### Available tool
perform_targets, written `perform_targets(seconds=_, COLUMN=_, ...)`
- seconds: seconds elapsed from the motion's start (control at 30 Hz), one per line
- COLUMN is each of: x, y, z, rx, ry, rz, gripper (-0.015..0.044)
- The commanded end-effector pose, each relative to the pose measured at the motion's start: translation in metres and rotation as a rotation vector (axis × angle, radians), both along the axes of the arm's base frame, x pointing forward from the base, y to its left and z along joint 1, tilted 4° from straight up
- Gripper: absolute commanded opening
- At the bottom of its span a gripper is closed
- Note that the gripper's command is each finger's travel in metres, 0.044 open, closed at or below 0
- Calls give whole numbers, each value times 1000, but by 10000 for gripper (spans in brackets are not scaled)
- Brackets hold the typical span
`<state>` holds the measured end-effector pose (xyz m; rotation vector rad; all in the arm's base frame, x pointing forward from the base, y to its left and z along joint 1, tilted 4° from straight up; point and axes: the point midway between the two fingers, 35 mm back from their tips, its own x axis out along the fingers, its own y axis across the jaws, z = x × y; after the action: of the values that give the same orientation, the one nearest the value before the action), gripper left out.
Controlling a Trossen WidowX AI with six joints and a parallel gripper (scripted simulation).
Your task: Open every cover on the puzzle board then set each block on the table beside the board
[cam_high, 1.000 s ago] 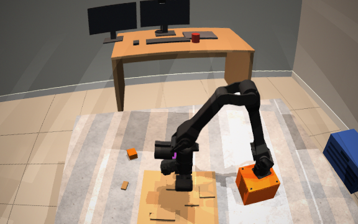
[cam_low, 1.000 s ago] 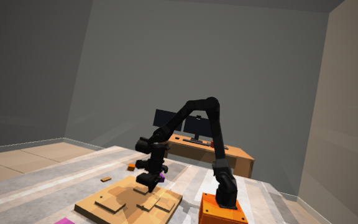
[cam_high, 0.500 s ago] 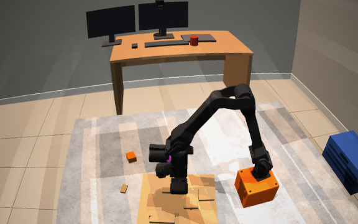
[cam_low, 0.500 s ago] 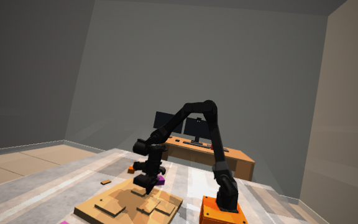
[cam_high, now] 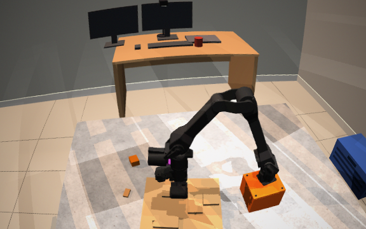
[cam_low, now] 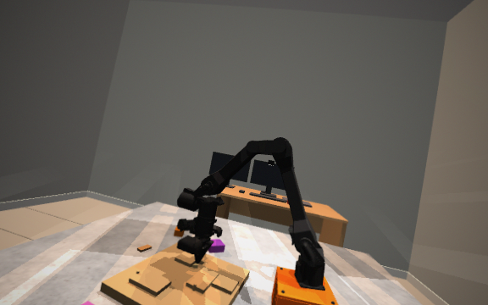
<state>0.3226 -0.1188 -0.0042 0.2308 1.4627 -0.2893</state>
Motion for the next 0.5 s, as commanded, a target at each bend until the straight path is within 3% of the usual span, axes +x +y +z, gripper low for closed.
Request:
perform_targets(seconds=0.0, x=4, y=-1, z=0, rx=3, ry=0, rz=-2, gripper=0)
perform_targets(seconds=0.47, x=18, y=-6, z=1, rx=3, ry=-1, rz=-2, gripper=0)
